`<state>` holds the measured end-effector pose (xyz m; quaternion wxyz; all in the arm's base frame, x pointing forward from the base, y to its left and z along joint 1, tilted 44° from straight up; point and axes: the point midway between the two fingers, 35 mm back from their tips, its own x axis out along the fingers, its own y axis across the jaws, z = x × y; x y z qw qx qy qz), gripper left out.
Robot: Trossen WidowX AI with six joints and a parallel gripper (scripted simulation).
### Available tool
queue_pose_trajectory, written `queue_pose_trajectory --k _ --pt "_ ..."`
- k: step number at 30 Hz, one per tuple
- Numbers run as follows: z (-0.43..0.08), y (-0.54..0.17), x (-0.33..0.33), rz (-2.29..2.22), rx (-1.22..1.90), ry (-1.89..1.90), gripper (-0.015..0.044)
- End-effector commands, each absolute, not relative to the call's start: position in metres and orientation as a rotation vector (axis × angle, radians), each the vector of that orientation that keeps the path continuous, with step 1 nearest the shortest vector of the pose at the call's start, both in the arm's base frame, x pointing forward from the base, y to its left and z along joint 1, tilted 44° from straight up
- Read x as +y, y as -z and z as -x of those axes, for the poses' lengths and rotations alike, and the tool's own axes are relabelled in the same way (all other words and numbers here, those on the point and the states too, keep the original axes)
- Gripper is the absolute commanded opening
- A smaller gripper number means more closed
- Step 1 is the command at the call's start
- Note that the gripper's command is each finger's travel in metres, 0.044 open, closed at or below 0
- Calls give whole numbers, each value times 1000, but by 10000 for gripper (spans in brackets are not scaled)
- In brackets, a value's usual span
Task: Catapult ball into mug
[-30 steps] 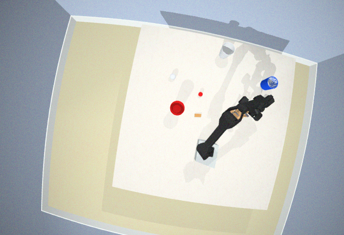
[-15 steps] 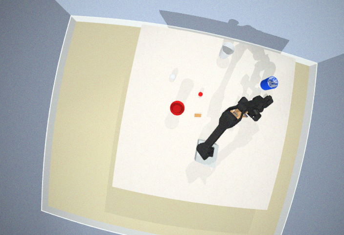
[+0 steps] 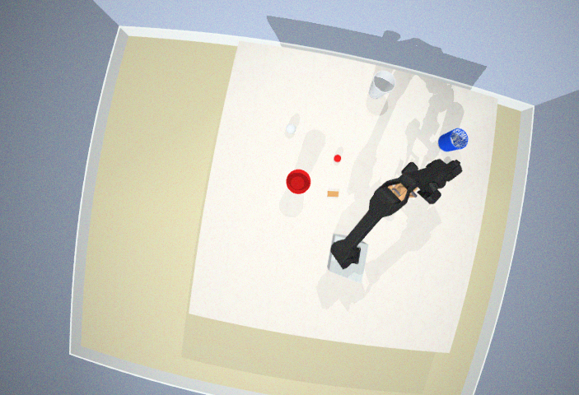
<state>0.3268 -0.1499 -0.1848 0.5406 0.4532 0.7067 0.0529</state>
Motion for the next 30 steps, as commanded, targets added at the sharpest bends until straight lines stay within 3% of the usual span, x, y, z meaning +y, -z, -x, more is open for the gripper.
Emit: queue_pose_trajectory --k 1,11,19,24,30 --pt "-328 142 -197 -1067 1655 -111 440" --pt "-327 136 -203 -1076 1652 -107 440" --pt "-322 91 -243 -1064 1630 -95 440" --pt "-359 76 -185 -983 1626 -151 309" --pt "-393 35 -113 -863 1585 -239 300"
